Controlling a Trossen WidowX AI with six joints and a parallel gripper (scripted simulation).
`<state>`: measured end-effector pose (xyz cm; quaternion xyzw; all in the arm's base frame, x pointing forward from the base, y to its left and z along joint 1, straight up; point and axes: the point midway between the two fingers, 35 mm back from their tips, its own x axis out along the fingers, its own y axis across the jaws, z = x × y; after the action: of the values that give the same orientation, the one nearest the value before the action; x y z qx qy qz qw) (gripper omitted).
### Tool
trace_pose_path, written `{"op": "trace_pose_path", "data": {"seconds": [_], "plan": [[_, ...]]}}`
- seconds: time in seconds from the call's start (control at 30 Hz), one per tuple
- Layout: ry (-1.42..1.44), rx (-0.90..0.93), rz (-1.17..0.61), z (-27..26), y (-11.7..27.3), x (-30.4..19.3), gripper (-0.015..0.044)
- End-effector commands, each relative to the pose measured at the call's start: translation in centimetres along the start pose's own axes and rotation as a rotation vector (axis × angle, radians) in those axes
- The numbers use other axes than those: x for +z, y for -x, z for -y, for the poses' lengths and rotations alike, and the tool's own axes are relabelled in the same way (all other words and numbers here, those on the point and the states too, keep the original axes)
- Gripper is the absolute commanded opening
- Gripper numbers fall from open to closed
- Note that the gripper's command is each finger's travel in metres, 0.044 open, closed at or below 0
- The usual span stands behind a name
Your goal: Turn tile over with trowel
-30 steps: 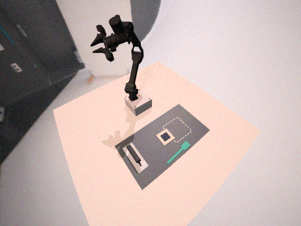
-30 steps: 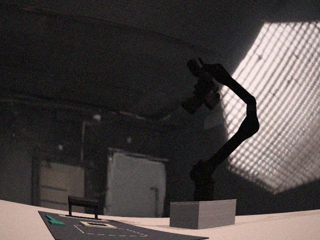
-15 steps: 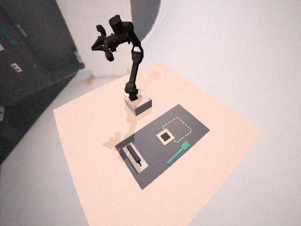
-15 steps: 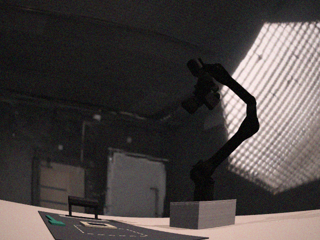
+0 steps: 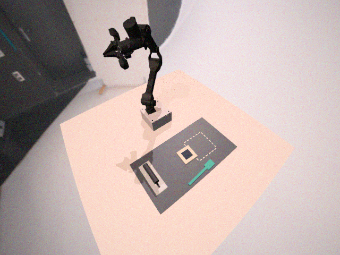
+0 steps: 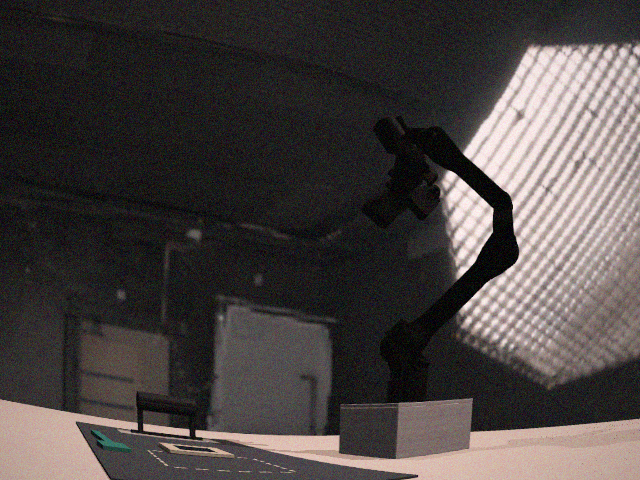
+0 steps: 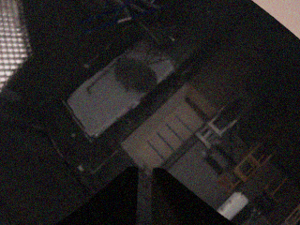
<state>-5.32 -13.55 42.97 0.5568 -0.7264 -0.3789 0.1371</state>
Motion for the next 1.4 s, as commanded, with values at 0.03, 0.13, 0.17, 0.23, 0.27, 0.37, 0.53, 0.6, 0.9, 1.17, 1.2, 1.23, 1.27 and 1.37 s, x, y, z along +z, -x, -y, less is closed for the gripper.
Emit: {"op": "trace_pose_path", "data": {"seconds": [0.03,0.13,0.17,0.23,0.27,0.37,0.53,0.6,0.9,1.17,1.2,1.23,1.27,1.37], "plan": [[0.000,0.000,0.000,0.01,0.00,0.00,0.0100],[0.000,0.000,0.000,0.00,0.00,0.00,0.0100],[0.000,0.000,0.000,0.00,0.00,0.00,0.0100],[0.000,0.000,0.000,0.00,0.00,0.00,0.0100],[0.000,0.000,0.000,0.00,0.00,0.00,0.0100],[0.000,0.000,0.000,0.00,0.00,0.00,0.0100],[0.000,0.000,0.000,0.00,0.00,0.00,0.0100],[0.000,0.000,0.000,0.00,0.00,0.00,0.0100],[0.000,0.000,0.000,0.01,0.00,0.00,0.0000],[0.000,0.000,0.000,0.01,0.00,0.00,0.0000],[0.000,0.000,0.000,0.01,0.00,0.00,0.0000],[0.000,0.000,0.000,0.01,0.00,0.00,0.0000],[0.000,0.000,0.000,0.01,0.00,0.00,0.0000],[0.000,0.000,0.000,0.01,0.00,0.00,0.0052]]}}
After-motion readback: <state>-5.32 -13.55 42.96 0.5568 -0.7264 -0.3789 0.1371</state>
